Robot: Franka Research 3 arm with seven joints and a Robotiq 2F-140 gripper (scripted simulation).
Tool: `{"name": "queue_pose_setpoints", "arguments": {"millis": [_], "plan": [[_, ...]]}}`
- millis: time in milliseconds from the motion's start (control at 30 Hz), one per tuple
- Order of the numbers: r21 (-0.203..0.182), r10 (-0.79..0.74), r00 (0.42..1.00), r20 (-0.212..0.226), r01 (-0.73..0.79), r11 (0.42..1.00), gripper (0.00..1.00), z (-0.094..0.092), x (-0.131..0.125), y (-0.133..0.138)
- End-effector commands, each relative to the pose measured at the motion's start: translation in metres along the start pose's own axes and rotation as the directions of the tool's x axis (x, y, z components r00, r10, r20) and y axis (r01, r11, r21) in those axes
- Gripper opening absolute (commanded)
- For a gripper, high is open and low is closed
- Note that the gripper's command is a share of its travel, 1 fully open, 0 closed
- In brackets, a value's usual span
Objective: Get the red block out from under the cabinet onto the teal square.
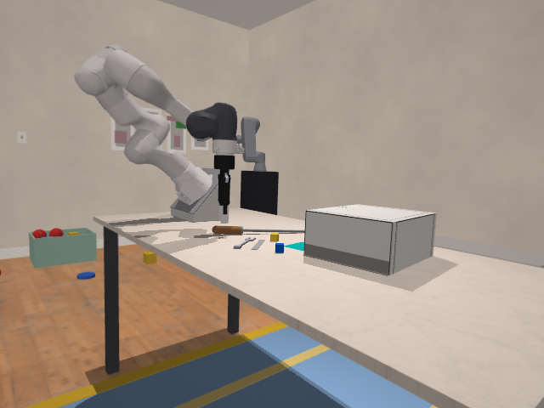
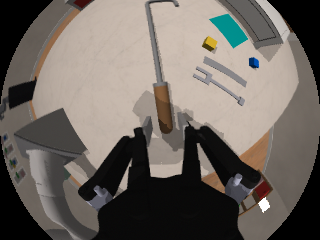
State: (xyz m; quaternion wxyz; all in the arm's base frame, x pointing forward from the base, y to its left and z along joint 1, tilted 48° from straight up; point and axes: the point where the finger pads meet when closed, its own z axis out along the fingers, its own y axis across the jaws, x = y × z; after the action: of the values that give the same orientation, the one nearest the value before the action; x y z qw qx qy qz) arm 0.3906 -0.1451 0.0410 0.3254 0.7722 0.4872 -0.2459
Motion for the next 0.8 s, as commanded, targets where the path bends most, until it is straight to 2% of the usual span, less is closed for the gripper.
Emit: {"name": "queue_pose_setpoints", "arguments": {"millis": [0, 767], "plan": [[-0.001, 0.004, 1.000, 0.000, -0.004, 1.000, 0.33, 0.0010, 0.0001, -0.0007], [-0.001, 0.004, 1.000, 0.000, -0.004, 1.000, 0.33, 0.0077, 0.0001, -0.0006]]}}
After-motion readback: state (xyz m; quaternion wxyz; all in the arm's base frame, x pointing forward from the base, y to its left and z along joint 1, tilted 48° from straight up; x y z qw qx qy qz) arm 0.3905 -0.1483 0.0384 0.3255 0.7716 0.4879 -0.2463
